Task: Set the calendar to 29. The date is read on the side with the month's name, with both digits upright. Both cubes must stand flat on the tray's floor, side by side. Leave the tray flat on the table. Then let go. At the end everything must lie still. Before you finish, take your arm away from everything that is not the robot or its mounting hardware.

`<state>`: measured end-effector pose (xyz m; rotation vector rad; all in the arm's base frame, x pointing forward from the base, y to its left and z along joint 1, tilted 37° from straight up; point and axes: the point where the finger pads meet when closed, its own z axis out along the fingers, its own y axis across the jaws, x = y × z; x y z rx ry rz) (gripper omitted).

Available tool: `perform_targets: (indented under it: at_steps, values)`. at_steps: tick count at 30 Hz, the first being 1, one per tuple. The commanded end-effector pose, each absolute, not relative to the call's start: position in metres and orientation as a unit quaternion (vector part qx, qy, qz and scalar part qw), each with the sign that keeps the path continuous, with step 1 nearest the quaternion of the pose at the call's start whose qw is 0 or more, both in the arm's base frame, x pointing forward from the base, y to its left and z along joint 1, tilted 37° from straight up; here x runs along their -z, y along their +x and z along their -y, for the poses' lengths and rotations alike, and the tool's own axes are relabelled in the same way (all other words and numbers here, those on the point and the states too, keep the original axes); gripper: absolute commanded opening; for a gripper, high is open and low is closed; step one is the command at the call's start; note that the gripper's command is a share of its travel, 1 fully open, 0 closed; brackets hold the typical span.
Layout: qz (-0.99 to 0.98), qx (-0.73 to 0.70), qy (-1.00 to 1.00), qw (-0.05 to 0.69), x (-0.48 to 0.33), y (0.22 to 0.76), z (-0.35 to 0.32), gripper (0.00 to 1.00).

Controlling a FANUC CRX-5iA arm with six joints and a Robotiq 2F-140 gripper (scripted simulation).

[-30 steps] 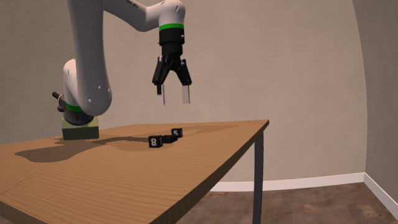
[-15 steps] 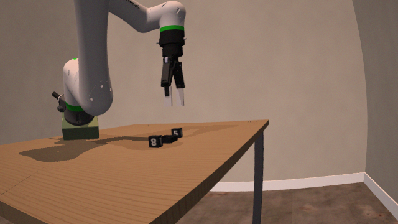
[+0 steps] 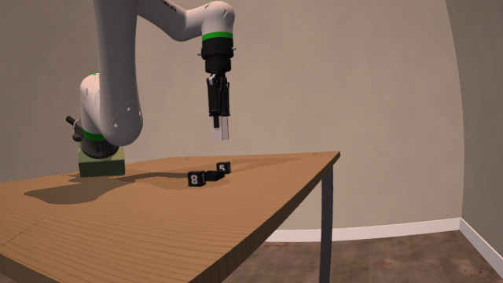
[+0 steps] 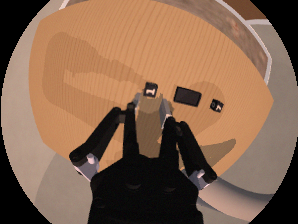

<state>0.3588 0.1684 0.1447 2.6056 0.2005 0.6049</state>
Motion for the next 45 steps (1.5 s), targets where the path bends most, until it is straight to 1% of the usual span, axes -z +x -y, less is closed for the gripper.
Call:
perform_targets:
  at_steps: [1,45]
  values:
    - [-0.073,-0.220,0.946,0.227,-0.145,0.359,-0.169,0.29]
    - [-0.082,-0.217,0.945,0.230,-0.132,0.367,-0.162,0.29]
